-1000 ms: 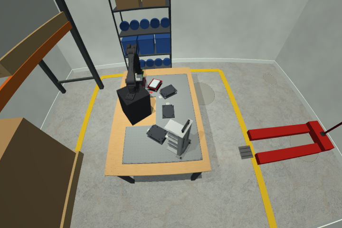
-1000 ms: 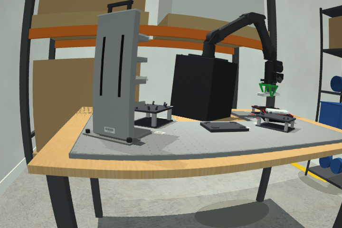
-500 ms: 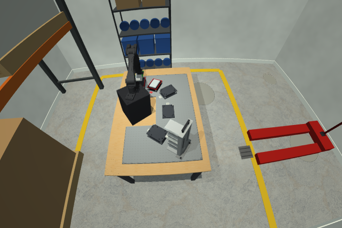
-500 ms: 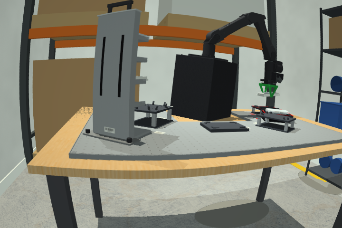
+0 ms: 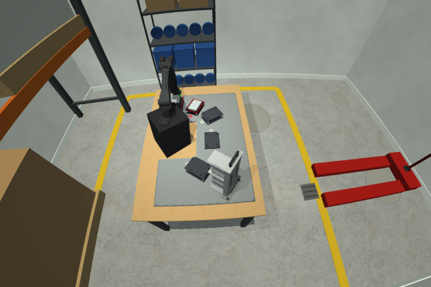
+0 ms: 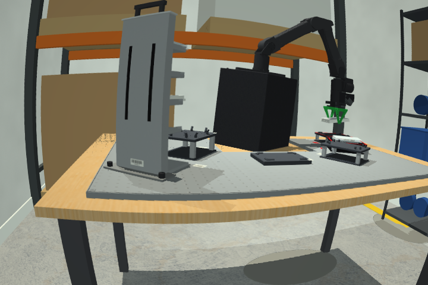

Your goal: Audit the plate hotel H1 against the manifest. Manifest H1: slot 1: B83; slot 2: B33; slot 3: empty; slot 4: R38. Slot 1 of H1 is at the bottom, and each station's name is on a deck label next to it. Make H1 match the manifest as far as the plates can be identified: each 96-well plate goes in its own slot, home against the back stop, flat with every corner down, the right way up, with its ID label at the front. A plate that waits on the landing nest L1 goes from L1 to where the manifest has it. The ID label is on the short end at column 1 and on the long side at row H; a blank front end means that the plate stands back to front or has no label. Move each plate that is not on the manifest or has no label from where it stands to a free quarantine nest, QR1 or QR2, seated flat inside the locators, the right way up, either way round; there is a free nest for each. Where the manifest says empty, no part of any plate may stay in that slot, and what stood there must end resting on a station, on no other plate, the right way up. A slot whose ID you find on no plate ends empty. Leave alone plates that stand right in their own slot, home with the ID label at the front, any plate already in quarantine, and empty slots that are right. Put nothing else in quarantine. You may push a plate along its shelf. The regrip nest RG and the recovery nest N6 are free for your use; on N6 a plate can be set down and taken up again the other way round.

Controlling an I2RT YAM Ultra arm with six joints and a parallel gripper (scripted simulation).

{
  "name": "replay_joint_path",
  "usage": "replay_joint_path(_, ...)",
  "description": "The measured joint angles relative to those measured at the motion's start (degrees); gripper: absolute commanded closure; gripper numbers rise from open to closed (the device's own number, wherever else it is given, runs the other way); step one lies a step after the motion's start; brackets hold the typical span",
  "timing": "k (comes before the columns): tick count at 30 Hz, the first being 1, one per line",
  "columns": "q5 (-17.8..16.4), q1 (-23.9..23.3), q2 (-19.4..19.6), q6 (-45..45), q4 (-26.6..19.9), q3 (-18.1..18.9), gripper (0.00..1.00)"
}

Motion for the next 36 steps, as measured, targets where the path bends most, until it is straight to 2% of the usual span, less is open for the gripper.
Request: replay_joint_path(36,0.0,-0.3,3.5,-0.2,2.4,0.9,0.14)
